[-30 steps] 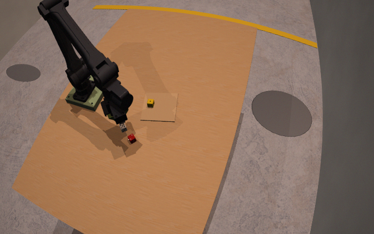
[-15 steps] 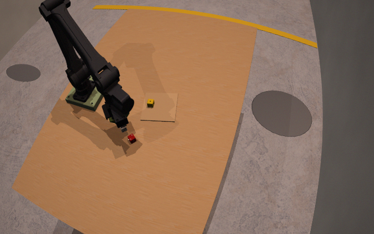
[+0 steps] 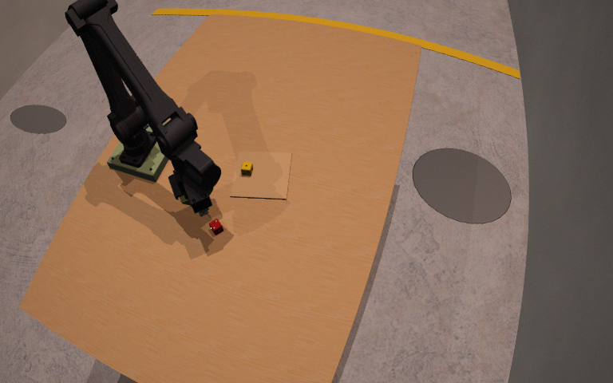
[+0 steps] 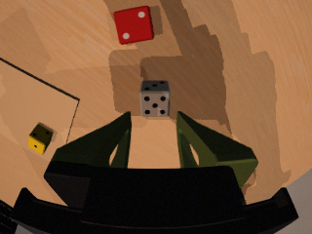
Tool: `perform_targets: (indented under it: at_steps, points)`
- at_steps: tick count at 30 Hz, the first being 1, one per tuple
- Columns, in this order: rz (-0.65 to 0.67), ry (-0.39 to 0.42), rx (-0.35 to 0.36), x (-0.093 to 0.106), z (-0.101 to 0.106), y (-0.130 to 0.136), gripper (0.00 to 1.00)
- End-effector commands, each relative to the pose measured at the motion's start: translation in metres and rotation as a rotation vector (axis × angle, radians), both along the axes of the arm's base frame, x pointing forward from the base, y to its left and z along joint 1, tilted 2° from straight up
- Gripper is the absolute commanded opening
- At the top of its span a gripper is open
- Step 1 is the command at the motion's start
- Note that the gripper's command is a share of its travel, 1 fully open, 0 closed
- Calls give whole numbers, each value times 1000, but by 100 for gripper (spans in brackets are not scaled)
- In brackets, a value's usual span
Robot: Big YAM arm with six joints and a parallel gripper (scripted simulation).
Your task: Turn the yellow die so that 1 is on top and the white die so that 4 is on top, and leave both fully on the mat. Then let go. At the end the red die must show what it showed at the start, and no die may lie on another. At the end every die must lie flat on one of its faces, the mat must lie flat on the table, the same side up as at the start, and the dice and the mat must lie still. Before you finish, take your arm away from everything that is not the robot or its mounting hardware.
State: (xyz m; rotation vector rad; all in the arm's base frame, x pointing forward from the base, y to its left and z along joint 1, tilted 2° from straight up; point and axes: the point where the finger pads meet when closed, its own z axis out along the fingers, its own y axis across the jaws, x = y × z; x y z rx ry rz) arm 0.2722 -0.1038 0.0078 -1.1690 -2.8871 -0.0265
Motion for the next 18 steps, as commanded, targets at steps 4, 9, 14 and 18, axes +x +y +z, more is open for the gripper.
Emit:
perform_targets:
  at_steps: [4,9,14,18]
  points:
    - [-3,-23,-7,4,0,-7,39]
    - [-3,-26,-8,7,2,-8,39]
    - [-3,-26,-8,7,2,-8,39]
    - [-3,-26,-8,7,2,-8,39]
